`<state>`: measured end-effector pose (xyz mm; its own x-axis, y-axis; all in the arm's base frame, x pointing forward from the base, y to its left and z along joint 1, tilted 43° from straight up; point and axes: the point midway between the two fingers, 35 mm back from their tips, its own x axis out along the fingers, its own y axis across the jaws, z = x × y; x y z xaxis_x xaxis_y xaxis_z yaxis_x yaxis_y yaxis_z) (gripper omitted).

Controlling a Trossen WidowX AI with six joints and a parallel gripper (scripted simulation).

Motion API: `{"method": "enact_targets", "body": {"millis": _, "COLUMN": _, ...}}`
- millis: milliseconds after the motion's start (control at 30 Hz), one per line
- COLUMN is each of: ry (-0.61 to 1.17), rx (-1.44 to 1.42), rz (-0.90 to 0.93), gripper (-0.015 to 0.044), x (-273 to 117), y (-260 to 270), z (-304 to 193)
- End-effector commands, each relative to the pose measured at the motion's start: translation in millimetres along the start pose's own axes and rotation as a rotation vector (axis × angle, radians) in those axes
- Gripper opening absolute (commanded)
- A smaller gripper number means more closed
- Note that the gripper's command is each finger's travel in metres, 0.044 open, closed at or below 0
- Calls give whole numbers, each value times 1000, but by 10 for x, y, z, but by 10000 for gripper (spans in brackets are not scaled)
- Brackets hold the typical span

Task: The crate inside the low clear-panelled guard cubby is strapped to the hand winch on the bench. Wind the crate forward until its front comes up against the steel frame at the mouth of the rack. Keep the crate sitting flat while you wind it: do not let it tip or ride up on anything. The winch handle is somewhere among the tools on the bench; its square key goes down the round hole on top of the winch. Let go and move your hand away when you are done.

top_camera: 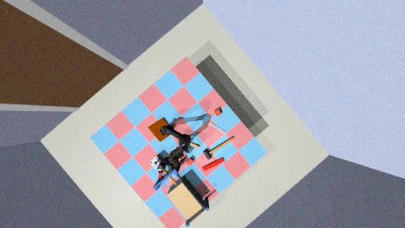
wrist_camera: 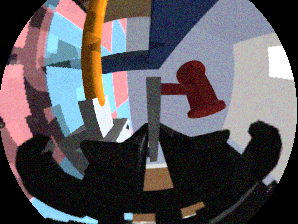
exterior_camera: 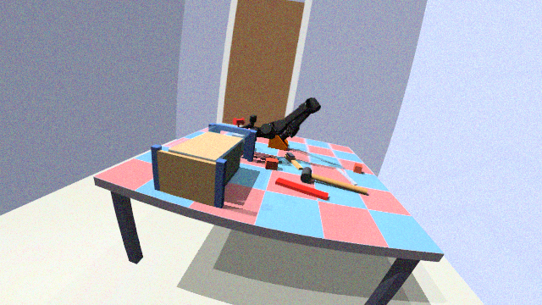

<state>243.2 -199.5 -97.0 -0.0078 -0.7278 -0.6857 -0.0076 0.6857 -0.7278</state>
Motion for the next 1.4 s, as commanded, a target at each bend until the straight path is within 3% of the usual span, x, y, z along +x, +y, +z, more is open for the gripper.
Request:
{"method": "enact_targets", "body": {"millis": 0, "ry": 2, "rx": 2, "rz": -4, "gripper": 0, "x": 3, "y": 5, "z": -14}}
{"method": "enact_targets", "body": {"millis": 1133, "ry": -11, "rx": 2, "rz": -4, "gripper": 0, "x": 0, "y": 98, "z": -4}}
{"method": "enact_targets", "body": {"millis": 1367, "ry": -11, "rx": -6, "rz": 2, "gripper": 184, "x": -1, "y": 97, "z": -1}}
